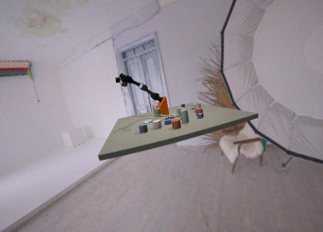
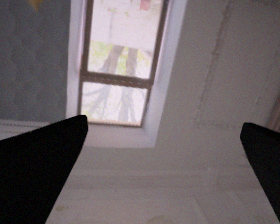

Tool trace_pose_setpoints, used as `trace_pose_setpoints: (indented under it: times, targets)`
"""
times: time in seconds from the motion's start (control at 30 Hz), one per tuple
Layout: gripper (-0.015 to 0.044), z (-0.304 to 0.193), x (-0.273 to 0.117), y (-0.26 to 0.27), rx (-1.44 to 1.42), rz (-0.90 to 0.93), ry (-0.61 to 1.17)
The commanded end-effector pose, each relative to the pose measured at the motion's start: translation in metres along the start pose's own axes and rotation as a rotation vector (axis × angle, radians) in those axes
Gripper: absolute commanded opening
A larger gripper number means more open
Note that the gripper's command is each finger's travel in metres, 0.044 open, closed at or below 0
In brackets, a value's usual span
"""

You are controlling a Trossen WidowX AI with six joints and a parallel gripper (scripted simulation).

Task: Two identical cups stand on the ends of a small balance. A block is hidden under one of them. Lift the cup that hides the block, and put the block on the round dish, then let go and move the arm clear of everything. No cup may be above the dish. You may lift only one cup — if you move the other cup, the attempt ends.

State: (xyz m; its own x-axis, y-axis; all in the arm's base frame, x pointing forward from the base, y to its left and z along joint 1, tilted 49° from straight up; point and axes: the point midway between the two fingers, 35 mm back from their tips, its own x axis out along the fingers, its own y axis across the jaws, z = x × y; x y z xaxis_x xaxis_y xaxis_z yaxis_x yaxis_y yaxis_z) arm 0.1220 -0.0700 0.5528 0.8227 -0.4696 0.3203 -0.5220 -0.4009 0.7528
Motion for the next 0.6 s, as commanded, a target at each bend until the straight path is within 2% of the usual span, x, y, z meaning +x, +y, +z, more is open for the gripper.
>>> trace_pose_setpoints:
  times: [0.0,0.57]
  targets:
    - [0.0440,0.010,0.016,-0.023,-0.034,-0.072,-0.034]
    - [0.0440,0.044,0.058,-0.142,-0.264,-0.403,-0.137]
